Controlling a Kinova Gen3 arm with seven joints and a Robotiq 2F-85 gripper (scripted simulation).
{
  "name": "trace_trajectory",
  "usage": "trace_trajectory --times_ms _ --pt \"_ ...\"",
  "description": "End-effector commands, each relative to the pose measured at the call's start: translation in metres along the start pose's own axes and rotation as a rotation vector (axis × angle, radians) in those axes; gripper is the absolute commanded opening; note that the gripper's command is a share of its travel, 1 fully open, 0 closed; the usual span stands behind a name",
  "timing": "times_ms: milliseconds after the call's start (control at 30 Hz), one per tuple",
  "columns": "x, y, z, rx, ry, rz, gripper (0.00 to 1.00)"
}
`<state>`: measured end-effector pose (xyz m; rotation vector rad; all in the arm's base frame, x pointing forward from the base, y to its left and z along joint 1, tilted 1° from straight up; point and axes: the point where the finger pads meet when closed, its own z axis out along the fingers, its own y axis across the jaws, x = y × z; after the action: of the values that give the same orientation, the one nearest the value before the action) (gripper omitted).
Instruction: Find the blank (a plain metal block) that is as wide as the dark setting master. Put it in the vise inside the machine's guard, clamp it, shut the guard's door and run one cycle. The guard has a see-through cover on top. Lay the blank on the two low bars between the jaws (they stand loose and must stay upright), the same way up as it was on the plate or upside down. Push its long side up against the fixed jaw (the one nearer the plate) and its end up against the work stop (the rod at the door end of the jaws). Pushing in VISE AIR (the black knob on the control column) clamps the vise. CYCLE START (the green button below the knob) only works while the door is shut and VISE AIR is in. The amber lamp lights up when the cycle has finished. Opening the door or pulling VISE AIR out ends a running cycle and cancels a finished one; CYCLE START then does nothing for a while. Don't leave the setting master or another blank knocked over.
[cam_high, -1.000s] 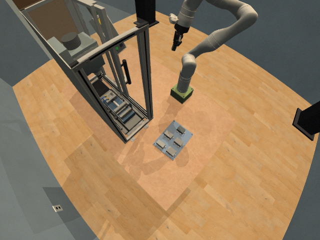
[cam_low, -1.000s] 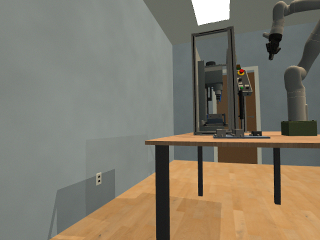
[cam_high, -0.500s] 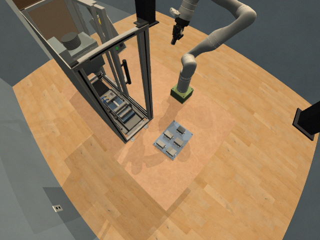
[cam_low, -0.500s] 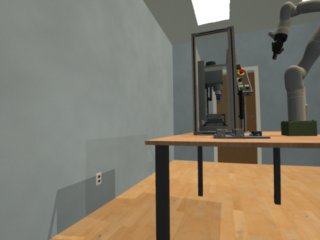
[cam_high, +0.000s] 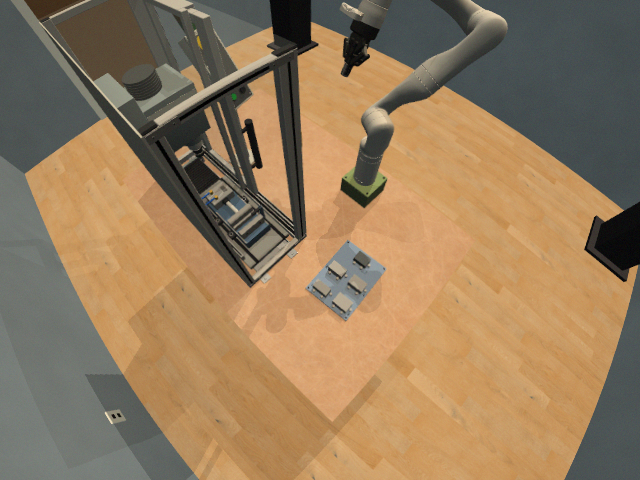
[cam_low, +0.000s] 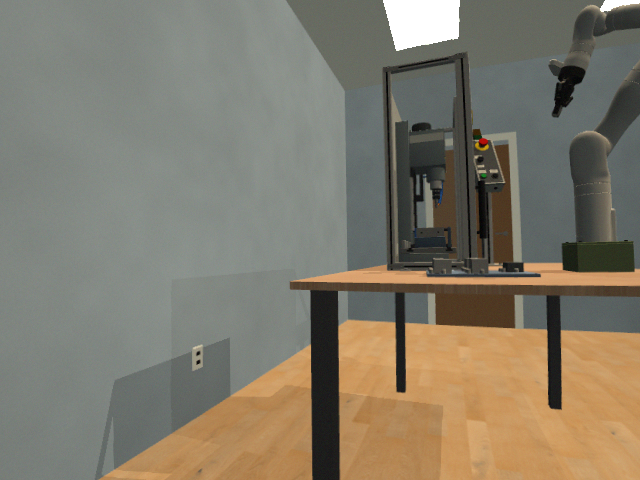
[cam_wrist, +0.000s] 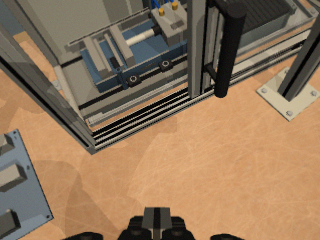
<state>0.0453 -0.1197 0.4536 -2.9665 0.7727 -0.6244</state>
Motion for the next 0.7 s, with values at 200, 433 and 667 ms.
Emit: trace_trajectory --times_ms 200,433,667 --pt "-0.006 0.049 -0.029 0.06 0.077 -0.194 0.1" --pt "-0.006 0.049 -0.029 0.06 0.077 -0.194 0.1" --pt "-0.012 0.097 -0.058 0.12 0.152 -0.387 0.1"
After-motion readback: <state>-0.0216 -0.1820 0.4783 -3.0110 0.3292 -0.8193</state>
